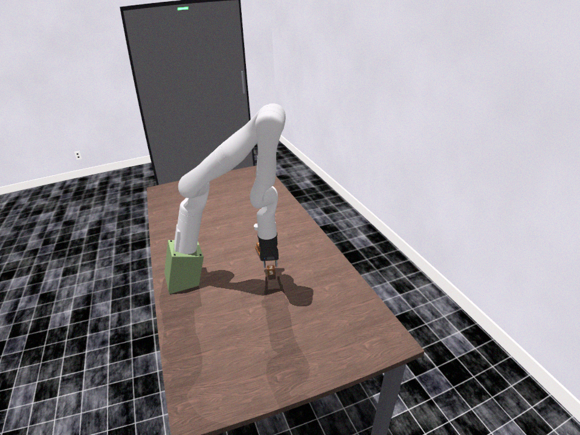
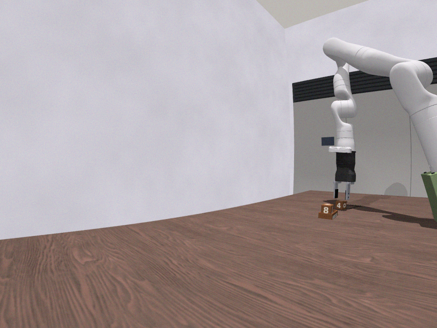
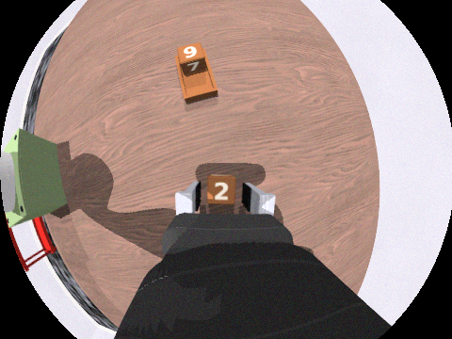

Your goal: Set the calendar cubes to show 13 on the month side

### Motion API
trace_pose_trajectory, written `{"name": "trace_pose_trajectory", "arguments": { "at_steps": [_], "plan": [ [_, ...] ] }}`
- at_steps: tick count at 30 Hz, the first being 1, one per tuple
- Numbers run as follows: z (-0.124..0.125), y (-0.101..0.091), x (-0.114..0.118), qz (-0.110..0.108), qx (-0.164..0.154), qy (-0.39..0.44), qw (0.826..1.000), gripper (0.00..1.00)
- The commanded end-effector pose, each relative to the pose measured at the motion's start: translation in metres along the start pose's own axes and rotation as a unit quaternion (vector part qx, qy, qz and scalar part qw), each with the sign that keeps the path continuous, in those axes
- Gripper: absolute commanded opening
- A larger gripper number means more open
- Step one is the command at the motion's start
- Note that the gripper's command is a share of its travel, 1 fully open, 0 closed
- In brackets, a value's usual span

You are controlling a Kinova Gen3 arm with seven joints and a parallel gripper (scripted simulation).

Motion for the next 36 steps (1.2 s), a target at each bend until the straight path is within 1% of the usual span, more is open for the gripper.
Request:
{"name": "trace_pose_trajectory", "arguments": {
  "at_steps": [1,6,9,19,21,26,36],
  "plan": [
    [0.000,0.000,0.000,0.000,0.000,0.000,1.000,0.90],
    [0.000,-0.001,0.000,0.000,0.000,0.000,1.000,0.90],
    [0.000,-0.005,0.000,0.000,0.000,0.000,1.000,0.90],
    [0.000,-0.033,0.000,0.000,0.000,0.000,1.000,0.90],
    [0.000,-0.033,0.000,0.000,0.000,0.000,1.000,0.90],
    [0.000,-0.040,0.000,0.000,0.000,0.000,1.000,0.90],
    [0.000,-0.040,0.000,-0.001,-0.002,0.000,1.000,0.90]
  ]
}}
Point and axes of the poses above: the point where the finger pads meet when closed, its own y axis out along the fingers, its own x axis across the jaws, z = x × y, the point moved 6 cm from there along -y, back along the fingers, and after that the axes turned 14 degrees about y, right-handed, at the moved point
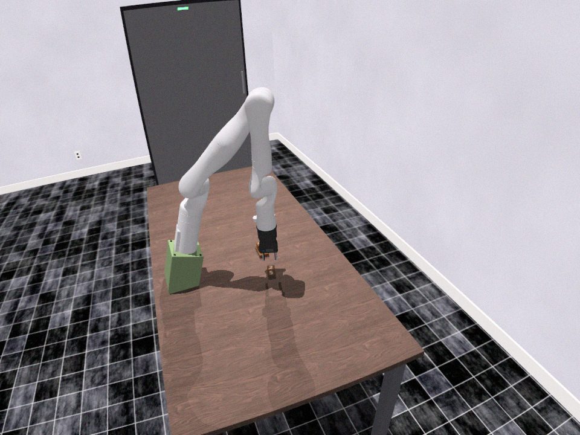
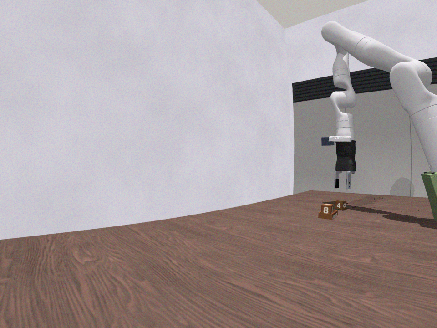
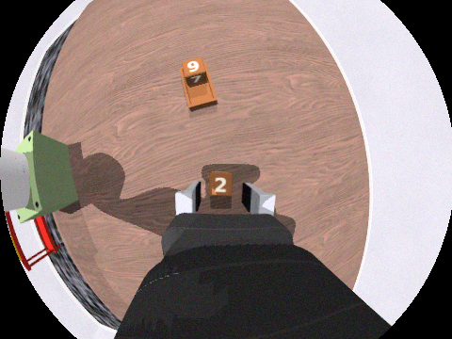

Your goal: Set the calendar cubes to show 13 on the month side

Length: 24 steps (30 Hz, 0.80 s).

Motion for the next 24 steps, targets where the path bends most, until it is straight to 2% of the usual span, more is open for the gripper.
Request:
{"name": "trace_pose_trajectory", "arguments": {
  "at_steps": [1,10,24],
  "plan": [
    [0.0013,-0.0004,0.0003,-0.001,-0.001,-0.002,1.000,0.90],
    [0.0032,0.0016,-0.0003,-0.001,-0.013,-0.002,1.000,0.90],
    [0.0088,0.0055,-0.0018,-0.007,-0.053,-0.002,0.999,0.90]
  ]
}}
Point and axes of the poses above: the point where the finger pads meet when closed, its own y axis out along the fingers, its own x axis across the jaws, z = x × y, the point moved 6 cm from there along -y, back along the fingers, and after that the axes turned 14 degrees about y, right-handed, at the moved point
